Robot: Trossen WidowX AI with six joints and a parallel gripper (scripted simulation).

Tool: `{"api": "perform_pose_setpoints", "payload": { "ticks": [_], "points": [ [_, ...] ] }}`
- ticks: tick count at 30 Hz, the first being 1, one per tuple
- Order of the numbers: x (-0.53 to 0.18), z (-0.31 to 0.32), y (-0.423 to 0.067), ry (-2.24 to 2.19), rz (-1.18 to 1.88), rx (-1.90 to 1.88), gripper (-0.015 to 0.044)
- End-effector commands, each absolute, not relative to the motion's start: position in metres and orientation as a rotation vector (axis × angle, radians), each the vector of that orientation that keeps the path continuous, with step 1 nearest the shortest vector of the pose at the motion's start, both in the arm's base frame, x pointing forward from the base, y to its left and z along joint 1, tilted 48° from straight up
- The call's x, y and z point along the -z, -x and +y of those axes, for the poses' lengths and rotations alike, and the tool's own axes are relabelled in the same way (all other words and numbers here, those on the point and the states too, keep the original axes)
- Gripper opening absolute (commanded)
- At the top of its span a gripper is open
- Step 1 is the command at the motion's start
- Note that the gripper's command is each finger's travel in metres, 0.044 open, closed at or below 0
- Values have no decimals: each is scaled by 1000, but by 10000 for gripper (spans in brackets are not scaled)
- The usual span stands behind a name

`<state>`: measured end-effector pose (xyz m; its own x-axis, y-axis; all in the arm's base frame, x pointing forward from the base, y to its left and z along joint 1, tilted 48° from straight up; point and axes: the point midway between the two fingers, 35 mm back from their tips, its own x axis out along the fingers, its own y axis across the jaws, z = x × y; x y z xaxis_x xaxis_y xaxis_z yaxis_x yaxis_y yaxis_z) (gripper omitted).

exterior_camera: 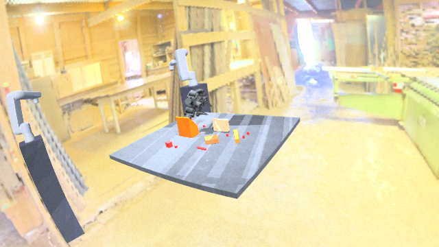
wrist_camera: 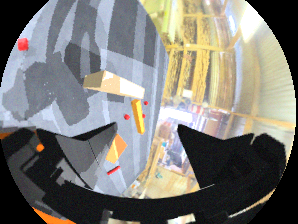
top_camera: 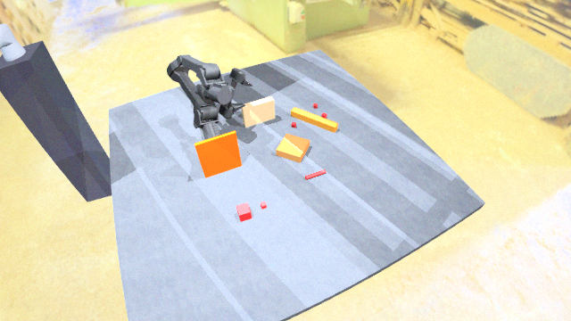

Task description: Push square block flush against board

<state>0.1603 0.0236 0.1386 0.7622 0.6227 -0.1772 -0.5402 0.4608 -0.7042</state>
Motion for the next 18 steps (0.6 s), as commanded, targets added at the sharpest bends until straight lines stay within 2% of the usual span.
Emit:
{"api": "perform_pose_setpoints", "payload": {
  "ticks": [1, 15, 18],
  "points": [
    [-139, 24, -160, 824, -111, -717, 374],
    [-148, 38, -172, 682, 3, -1056, 6],
    [-152, 43, -177, 655, 45, -1143, 0]
  ]
}}
